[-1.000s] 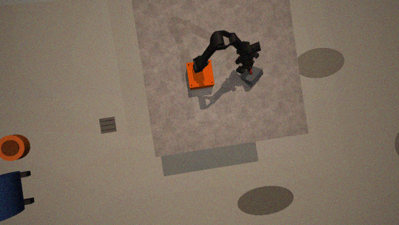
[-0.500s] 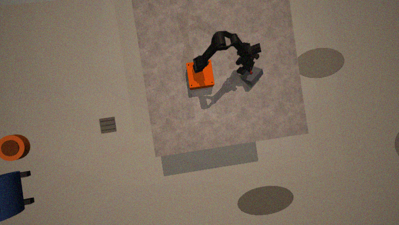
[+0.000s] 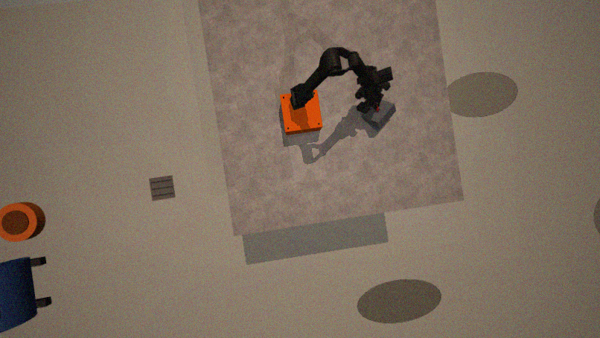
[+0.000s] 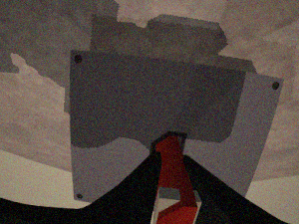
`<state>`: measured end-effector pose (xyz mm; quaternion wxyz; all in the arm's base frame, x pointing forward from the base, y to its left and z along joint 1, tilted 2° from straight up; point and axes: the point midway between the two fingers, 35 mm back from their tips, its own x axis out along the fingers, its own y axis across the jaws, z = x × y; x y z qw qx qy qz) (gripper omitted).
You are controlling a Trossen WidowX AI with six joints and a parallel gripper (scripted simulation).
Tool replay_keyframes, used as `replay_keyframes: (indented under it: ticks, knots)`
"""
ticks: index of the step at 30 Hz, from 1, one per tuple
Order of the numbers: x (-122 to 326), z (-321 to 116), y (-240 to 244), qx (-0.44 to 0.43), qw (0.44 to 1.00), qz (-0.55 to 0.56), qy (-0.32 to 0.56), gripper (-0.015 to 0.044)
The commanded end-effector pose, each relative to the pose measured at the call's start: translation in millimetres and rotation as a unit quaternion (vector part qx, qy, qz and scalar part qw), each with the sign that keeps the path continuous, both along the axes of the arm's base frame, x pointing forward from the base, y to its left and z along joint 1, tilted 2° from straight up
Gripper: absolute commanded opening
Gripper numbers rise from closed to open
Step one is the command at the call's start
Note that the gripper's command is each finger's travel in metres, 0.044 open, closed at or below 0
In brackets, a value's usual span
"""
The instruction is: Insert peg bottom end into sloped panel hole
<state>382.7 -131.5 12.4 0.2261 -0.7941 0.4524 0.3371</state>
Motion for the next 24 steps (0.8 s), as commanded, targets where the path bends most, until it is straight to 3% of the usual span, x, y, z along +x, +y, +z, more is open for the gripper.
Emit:
replay_keyframes:
  ticks: [1, 9, 24]
  knots:
    - [1.0, -1.0, -0.4, 0.0, 1.0, 0.002, 0.001, 0.0]
    - [0.1, -0.3, -0.1, 0.0, 1.0, 0.0, 0.0, 0.0]
    - [-0.3, 0.9, 0.9, 0.0, 1.0, 0.0, 0.0, 0.0394]
